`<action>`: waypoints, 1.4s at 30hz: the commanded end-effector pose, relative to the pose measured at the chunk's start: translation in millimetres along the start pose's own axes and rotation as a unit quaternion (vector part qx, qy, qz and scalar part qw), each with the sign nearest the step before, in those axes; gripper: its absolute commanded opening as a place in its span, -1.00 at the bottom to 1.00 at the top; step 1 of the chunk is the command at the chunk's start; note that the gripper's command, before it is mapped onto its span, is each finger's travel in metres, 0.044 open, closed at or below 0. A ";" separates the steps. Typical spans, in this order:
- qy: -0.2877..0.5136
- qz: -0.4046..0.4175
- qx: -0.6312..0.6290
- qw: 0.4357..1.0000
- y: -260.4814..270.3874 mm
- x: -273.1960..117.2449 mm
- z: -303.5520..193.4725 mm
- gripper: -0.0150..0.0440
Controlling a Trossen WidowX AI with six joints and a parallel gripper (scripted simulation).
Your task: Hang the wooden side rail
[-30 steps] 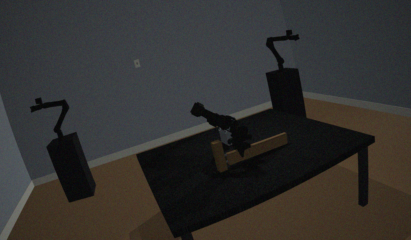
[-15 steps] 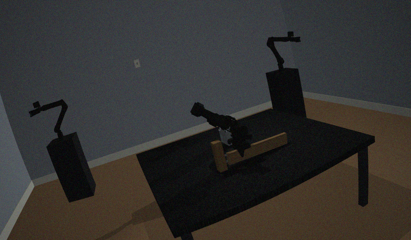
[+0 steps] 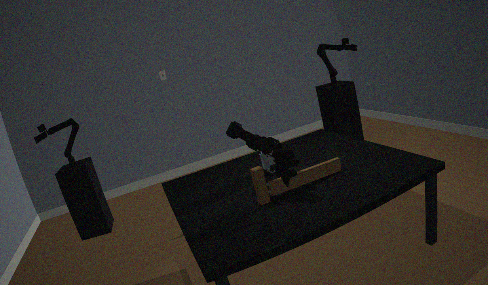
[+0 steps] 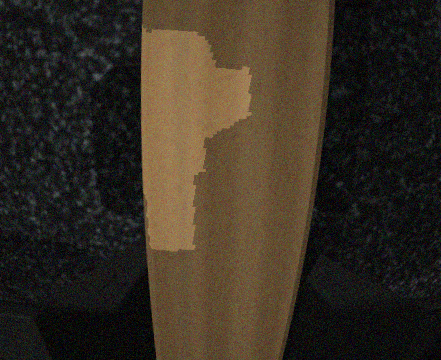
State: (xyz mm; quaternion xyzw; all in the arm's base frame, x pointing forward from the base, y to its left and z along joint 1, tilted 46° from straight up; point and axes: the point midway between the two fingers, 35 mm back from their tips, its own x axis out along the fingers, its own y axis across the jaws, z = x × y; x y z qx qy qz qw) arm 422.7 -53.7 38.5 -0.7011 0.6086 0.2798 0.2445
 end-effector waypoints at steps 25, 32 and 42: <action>0.001 -0.005 -0.001 1.000 -1.8 -4.0 -4.9 -0.49; 0.001 -0.005 -0.001 1.000 -1.5 -4.2 -5.7 -0.49; 0.001 -0.005 -0.001 1.000 -1.1 -4.2 -6.8 -0.49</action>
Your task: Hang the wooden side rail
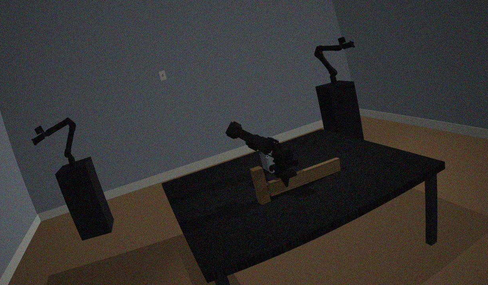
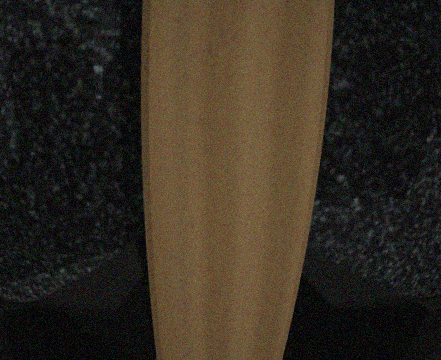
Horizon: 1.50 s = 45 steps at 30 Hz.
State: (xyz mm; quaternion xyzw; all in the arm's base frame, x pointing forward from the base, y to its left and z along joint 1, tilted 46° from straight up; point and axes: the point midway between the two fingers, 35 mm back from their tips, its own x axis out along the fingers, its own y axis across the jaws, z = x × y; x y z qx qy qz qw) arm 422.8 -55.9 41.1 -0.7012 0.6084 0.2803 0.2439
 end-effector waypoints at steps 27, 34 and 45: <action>0.001 -0.005 0.000 1.000 -1.1 -3.8 -6.4 -0.49; 0.001 -0.005 0.000 1.000 -1.5 -4.5 -7.2 -0.49; 0.001 -0.005 0.000 1.000 -1.3 -3.8 -8.2 -0.49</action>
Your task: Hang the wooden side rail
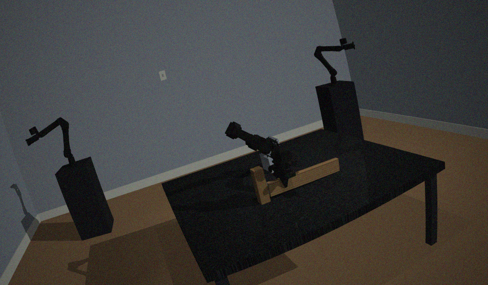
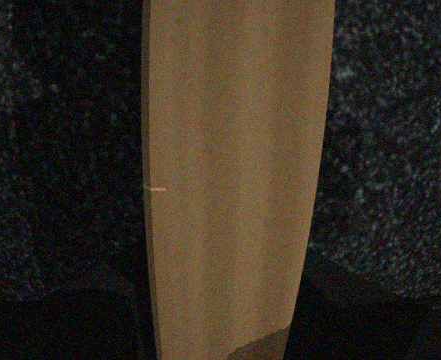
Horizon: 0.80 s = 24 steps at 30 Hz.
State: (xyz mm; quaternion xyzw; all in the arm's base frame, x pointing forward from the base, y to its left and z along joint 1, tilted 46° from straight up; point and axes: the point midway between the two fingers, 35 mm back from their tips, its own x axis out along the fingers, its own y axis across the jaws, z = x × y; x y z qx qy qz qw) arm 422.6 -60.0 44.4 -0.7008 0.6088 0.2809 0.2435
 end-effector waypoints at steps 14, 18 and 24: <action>0.001 -0.006 0.000 1.000 -1.9 -4.9 -4.4 -0.49; 0.001 -0.006 0.000 1.000 -1.4 -4.4 -4.9 -0.49; 0.001 -0.006 0.000 1.000 -0.7 -4.2 -5.5 -0.49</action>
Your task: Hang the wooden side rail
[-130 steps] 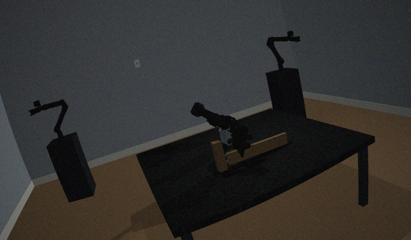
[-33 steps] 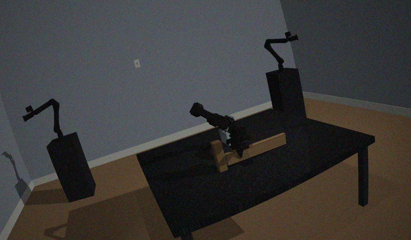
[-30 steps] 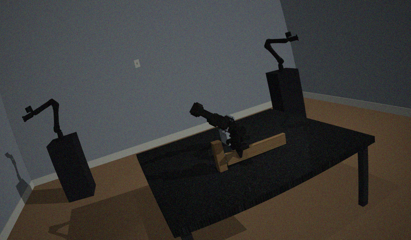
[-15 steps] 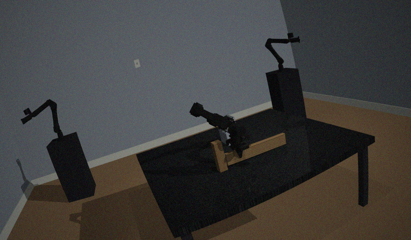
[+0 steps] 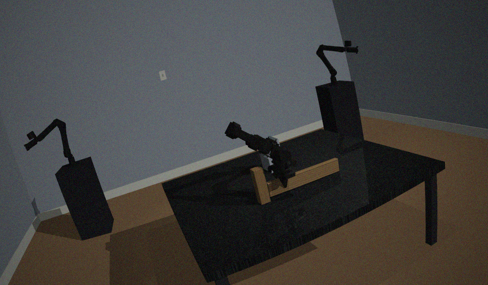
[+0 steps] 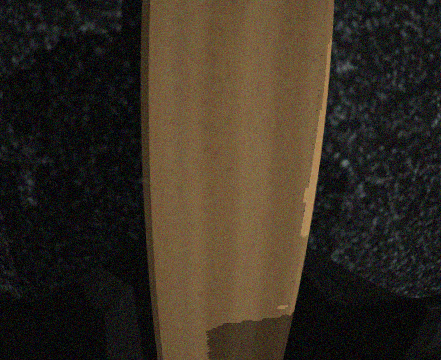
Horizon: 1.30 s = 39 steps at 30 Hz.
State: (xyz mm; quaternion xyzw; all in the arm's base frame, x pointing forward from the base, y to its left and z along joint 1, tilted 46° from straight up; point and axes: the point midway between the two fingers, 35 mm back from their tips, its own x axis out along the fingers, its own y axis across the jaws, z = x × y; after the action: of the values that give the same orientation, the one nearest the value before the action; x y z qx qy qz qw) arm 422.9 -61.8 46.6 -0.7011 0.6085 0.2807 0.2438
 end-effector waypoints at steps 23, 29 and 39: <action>0.001 -0.005 0.000 1.000 -0.9 -4.1 -4.9 -0.49; 0.001 -0.005 0.000 1.000 -1.3 -4.5 -5.3 -0.49; 0.001 -0.005 0.000 1.000 -1.9 -4.4 -6.3 -0.49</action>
State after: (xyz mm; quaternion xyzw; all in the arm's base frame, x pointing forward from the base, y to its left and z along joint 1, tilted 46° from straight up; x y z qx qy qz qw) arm 423.0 -63.4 49.2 -0.7014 0.6082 0.2807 0.2437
